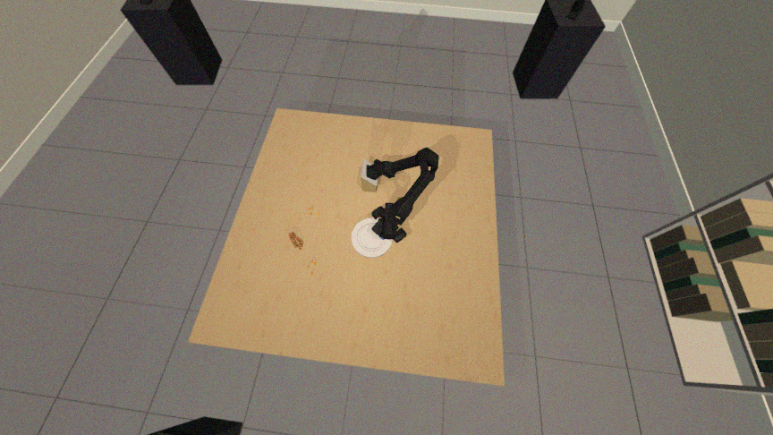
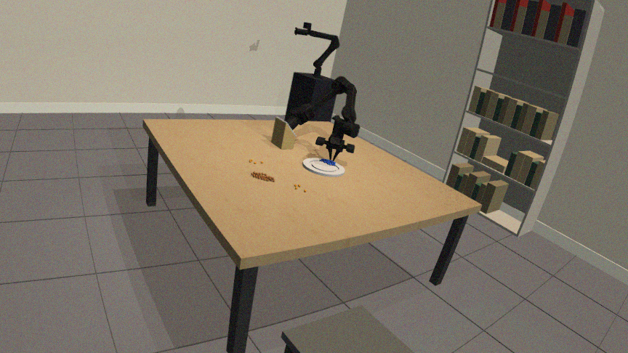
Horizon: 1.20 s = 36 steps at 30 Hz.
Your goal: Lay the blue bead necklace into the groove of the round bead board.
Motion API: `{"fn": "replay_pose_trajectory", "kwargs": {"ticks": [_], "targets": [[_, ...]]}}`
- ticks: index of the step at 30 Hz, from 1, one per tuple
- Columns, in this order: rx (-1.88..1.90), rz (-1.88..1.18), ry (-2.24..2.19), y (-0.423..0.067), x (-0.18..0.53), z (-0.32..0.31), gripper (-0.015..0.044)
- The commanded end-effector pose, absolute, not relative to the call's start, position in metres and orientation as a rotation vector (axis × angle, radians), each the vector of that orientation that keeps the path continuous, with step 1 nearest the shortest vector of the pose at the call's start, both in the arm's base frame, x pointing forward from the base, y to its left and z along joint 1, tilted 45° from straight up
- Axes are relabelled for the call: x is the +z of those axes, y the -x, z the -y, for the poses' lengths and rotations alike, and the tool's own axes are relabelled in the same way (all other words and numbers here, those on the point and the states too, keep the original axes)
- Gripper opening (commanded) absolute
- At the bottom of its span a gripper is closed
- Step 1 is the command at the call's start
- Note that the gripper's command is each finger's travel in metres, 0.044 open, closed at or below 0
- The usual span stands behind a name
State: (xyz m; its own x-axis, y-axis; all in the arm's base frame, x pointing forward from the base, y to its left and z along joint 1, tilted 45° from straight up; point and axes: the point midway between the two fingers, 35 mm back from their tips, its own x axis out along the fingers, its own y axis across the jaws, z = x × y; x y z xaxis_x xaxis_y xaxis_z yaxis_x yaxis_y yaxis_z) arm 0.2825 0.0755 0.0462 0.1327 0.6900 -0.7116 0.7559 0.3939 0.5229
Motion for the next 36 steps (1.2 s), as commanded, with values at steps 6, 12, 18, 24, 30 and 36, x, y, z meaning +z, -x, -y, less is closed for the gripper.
{"fn": "replay_pose_trajectory", "kwargs": {"ticks": [6,12,18,24,30,36], "targets": [[-0.081,-1.583,-1.323,-0.281,0.052,-0.069,0.0],[-0.081,-1.584,-1.323,-0.28,0.053,-0.068,0.0],[-0.081,-1.583,-1.323,-0.291,0.053,-0.064,0.0],[-0.081,-1.582,-1.323,-0.309,0.052,-0.058,0.0],[-0.08,-1.581,-1.322,-0.327,0.049,-0.052,0.0],[-0.08,-1.58,-1.322,-0.344,0.045,-0.045,0.0]]}}
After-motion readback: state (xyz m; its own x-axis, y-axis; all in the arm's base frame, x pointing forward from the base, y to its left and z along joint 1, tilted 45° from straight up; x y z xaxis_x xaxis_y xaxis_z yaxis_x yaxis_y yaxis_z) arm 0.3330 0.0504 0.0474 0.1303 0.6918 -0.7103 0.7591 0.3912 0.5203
